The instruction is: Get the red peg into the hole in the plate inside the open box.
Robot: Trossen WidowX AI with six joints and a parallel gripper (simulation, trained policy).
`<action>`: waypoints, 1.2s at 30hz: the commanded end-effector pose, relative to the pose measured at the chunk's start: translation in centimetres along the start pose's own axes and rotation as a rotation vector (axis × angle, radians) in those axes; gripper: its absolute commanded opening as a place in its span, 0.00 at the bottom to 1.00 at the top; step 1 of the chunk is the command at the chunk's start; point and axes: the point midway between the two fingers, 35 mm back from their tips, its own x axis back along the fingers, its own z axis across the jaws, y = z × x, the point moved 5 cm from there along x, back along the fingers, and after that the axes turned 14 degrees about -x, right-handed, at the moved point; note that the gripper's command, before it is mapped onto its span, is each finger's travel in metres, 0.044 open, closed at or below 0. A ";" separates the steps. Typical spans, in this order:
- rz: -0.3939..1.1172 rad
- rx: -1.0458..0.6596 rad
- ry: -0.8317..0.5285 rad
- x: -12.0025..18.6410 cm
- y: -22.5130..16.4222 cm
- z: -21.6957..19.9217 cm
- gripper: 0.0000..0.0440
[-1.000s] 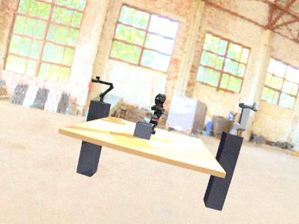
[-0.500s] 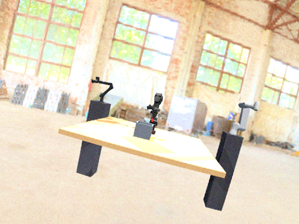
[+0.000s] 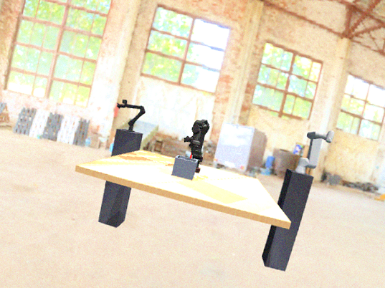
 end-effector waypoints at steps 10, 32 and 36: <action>0.022 0.014 -0.044 -3.7 1.9 1.1 0.00; 0.058 0.099 -0.081 -9.9 2.6 2.3 0.02; 0.053 0.114 -0.101 -10.5 2.7 2.4 0.16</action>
